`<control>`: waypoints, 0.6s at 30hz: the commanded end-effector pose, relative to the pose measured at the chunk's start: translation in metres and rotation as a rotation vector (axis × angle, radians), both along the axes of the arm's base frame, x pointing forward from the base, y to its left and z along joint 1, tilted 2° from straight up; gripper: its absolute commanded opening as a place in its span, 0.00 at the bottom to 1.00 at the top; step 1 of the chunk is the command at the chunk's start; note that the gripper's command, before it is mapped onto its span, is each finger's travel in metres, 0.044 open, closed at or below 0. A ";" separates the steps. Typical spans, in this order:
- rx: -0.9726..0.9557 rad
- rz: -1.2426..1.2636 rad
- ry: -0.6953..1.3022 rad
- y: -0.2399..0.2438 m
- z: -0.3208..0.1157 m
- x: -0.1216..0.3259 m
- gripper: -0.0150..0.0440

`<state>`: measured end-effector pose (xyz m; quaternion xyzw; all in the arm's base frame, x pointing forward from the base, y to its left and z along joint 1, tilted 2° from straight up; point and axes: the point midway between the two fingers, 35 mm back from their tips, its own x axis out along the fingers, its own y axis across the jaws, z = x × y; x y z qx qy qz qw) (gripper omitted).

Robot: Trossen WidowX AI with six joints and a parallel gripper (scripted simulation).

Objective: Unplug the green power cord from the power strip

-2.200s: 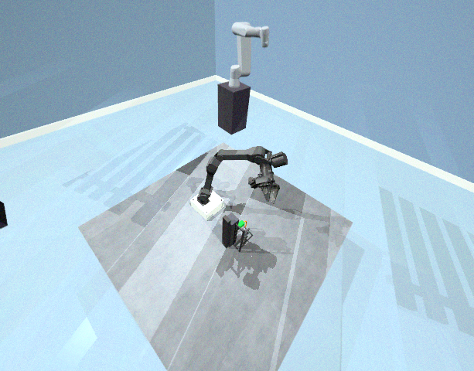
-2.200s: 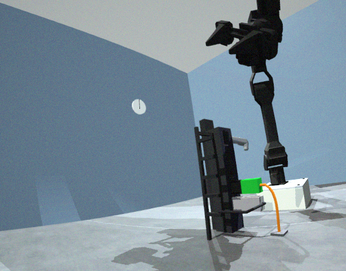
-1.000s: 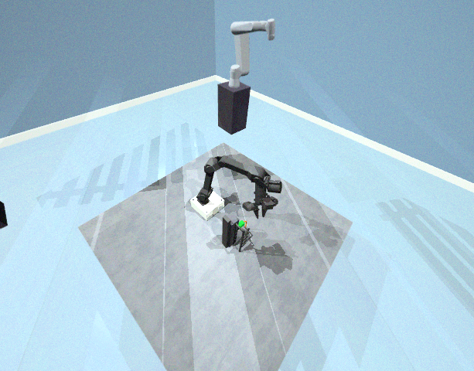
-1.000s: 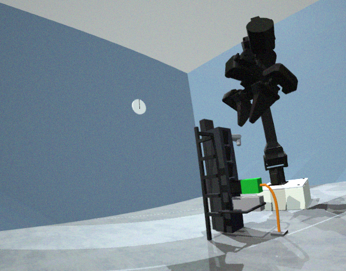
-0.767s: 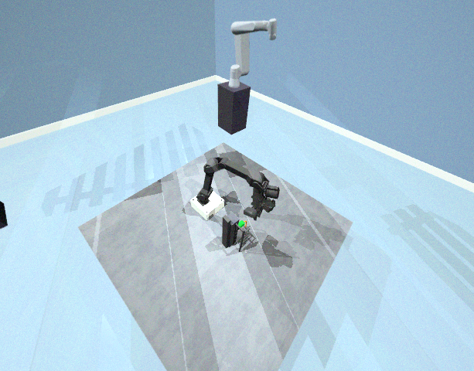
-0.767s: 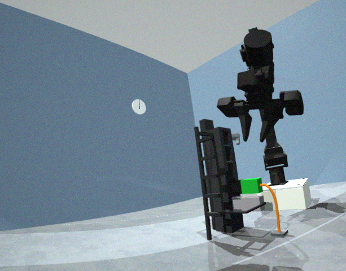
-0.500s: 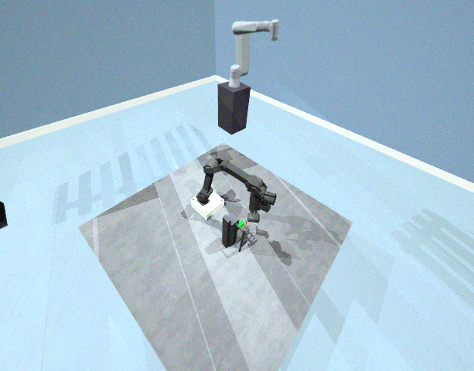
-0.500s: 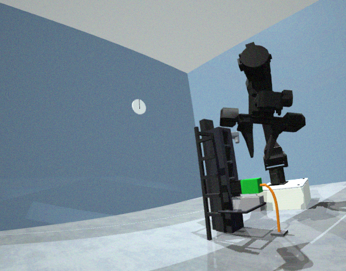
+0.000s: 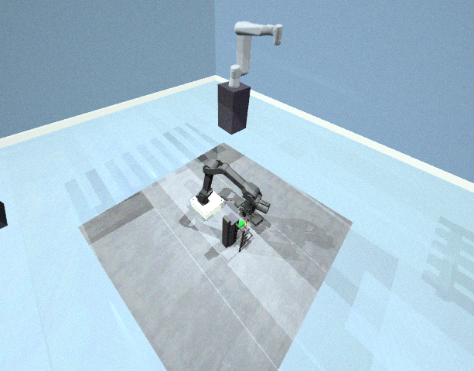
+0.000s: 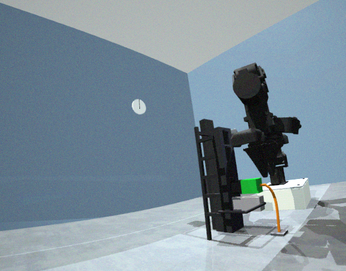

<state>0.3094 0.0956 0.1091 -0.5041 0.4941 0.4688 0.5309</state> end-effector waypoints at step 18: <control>0.009 0.042 0.005 -0.020 -0.002 0.000 0.53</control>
